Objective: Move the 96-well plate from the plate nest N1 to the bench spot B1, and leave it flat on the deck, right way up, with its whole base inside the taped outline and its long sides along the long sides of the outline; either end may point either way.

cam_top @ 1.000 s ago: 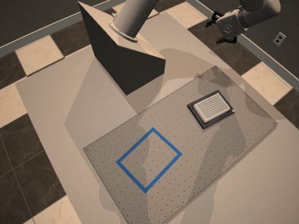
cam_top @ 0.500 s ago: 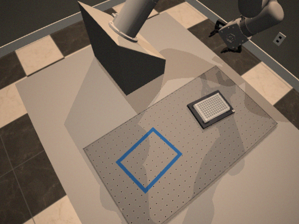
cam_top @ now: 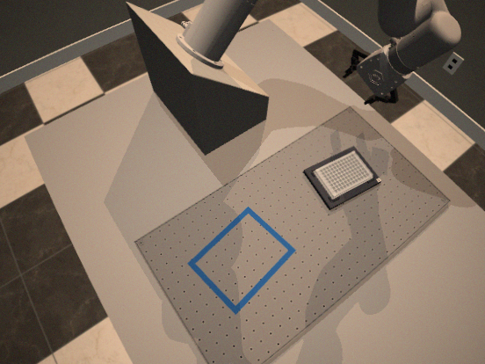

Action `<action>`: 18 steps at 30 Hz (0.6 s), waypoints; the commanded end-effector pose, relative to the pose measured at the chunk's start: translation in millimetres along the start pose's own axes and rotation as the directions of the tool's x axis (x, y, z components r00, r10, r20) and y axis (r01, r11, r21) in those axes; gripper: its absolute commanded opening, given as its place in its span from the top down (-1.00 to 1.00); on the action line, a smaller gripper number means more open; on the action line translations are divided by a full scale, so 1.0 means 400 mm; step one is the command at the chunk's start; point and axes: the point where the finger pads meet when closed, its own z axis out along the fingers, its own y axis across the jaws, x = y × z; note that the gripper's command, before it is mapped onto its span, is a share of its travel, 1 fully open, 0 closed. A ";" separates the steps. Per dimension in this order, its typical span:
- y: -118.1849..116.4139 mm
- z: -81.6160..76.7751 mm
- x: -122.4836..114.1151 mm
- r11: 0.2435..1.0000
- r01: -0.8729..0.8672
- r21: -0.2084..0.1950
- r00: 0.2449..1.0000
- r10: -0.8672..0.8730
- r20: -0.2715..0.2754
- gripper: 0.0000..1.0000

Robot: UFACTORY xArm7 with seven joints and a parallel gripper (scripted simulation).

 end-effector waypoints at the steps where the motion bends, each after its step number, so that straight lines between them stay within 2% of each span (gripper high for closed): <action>1: 0.042 -0.015 -0.034 1.000 -0.008 -0.016 1.000 0.007 -0.007 -1.00; 2: 0.042 -0.015 -0.034 1.000 -0.008 -0.016 1.000 0.007 -0.007 -1.00; 5: 0.064 -0.027 -0.062 0.993 -0.063 -0.098 0.998 0.060 -0.027 -1.00; 14: 0.105 -0.049 -0.114 0.993 -0.065 -0.100 0.998 0.062 -0.027 -1.00; 17: 0.123 -0.061 -0.144 0.976 -0.122 -0.180 0.992 0.115 -0.046 -1.00; 18: 0.129 -0.065 -0.155 0.975 -0.124 -0.183 0.992 0.117 -0.046 -1.00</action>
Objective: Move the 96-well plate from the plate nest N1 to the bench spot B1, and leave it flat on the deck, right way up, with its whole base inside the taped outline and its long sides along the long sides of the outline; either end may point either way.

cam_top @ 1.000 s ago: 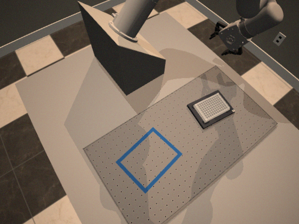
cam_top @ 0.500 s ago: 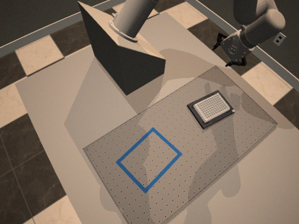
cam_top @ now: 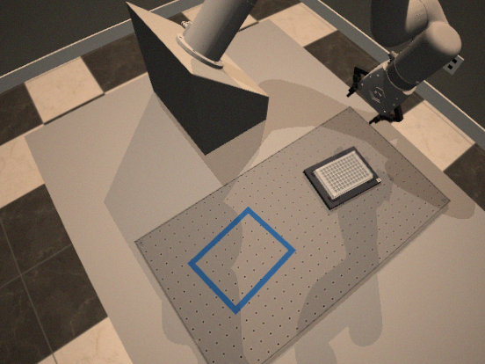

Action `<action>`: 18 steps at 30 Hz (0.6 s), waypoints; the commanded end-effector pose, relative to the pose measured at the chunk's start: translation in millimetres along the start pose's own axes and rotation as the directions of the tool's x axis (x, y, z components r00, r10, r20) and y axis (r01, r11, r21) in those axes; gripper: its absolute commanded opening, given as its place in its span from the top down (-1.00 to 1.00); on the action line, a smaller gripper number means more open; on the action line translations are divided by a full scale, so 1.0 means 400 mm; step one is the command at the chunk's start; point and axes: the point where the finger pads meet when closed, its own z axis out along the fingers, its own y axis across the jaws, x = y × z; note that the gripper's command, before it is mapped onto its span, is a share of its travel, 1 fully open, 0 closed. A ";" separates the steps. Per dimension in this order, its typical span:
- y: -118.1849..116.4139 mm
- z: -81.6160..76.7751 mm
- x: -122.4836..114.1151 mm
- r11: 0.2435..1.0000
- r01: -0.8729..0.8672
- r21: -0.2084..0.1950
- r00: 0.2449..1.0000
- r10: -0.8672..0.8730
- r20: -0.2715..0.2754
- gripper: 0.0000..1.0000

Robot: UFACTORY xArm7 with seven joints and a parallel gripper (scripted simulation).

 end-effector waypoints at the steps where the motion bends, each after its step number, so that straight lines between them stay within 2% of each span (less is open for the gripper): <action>1: 0.037 -0.016 -0.043 0.997 -0.041 -0.060 0.999 0.041 -0.011 -1.00; 6: 0.059 -0.026 -0.072 0.997 -0.041 -0.061 0.999 0.041 -0.011 -1.00; 9: 0.077 -0.038 -0.102 0.985 -0.099 -0.141 0.995 0.097 -0.021 -1.00; 17: 0.119 -0.065 -0.172 0.984 -0.101 -0.145 0.995 0.099 -0.021 -1.00; 18: 0.124 -0.069 -0.183 0.978 -0.121 -0.171 0.993 0.119 -0.023 -1.00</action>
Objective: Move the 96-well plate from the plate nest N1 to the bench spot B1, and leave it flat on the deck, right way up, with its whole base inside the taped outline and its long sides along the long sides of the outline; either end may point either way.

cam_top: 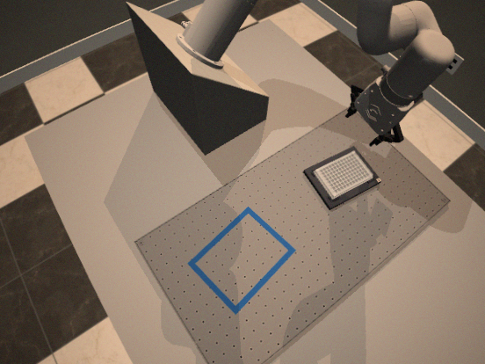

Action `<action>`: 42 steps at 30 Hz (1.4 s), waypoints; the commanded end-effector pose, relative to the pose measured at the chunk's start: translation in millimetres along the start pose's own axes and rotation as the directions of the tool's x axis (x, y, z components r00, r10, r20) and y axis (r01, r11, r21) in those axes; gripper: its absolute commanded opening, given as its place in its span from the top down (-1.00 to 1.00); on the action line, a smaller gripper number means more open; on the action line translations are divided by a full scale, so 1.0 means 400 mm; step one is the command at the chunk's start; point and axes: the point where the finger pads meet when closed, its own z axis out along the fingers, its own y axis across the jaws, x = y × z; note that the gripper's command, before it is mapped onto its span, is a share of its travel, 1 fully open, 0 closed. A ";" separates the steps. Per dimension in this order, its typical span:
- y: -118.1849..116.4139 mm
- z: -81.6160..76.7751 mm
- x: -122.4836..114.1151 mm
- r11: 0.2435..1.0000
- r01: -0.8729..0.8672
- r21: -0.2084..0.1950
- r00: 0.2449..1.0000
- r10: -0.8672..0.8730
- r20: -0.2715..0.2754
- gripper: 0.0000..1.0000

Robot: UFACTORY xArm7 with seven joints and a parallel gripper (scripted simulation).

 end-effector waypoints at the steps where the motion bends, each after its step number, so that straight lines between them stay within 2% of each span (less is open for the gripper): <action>1: 0.033 -0.011 -0.038 0.998 -0.040 -0.057 0.999 0.040 -0.002 -1.00; 2: 0.039 -0.015 -0.049 0.995 -0.059 -0.084 0.998 0.059 -0.003 -1.00; 3: 0.045 -0.018 -0.059 0.994 -0.062 -0.087 0.998 0.062 -0.003 -1.00; 5: 0.045 -0.018 -0.059 0.994 -0.062 -0.087 0.998 0.062 -0.003 -1.00; 10: 0.076 -0.036 -0.111 0.994 -0.062 -0.087 0.998 0.062 -0.002 -1.00; 12: 0.078 -0.036 -0.113 0.994 -0.062 -0.087 0.998 0.062 -0.002 -1.00; 15: 0.092 -0.048 -0.146 0.979 -0.121 -0.166 0.992 0.123 -0.002 -1.00; 16: 0.097 -0.052 -0.157 0.978 -0.124 -0.169 0.992 0.125 -0.002 -1.00; 20: 0.116 -0.067 -0.201 0.978 -0.124 -0.169 0.992 0.125 -0.002 -1.00; 24: 0.122 -0.072 -0.216 0.978 -0.124 -0.169 0.992 0.125 -0.002 -1.00; 42: 0.124 -0.064 -0.217 0.978 -0.124 -0.169 0.992 0.125 -0.002 -1.00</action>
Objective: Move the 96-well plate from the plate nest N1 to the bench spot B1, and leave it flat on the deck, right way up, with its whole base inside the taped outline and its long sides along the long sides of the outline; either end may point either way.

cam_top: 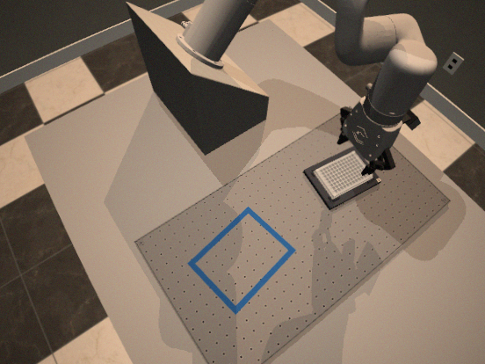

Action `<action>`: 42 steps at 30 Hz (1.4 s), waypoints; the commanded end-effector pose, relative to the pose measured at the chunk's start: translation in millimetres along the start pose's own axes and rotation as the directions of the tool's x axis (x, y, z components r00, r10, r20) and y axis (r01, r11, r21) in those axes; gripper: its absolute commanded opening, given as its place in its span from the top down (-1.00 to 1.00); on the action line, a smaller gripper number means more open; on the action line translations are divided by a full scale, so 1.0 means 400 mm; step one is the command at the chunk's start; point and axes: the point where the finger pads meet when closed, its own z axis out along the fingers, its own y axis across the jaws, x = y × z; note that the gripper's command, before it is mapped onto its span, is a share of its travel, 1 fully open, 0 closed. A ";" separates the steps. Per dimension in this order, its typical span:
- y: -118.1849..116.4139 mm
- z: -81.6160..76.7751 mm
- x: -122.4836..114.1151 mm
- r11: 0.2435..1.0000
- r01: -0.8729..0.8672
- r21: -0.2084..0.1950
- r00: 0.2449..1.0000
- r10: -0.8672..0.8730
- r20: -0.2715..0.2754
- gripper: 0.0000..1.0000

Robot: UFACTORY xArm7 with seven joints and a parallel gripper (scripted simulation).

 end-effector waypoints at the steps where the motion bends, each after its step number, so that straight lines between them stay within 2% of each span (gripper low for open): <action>1: 0.003 0.010 -0.001 1.000 -0.001 -0.003 1.000 0.001 0.000 -1.00; 29: 0.003 0.118 -0.001 1.000 -0.001 -0.003 1.000 0.001 0.000 -1.00; 42: 0.003 0.150 -0.001 1.000 -0.001 -0.003 1.000 0.001 0.000 -1.00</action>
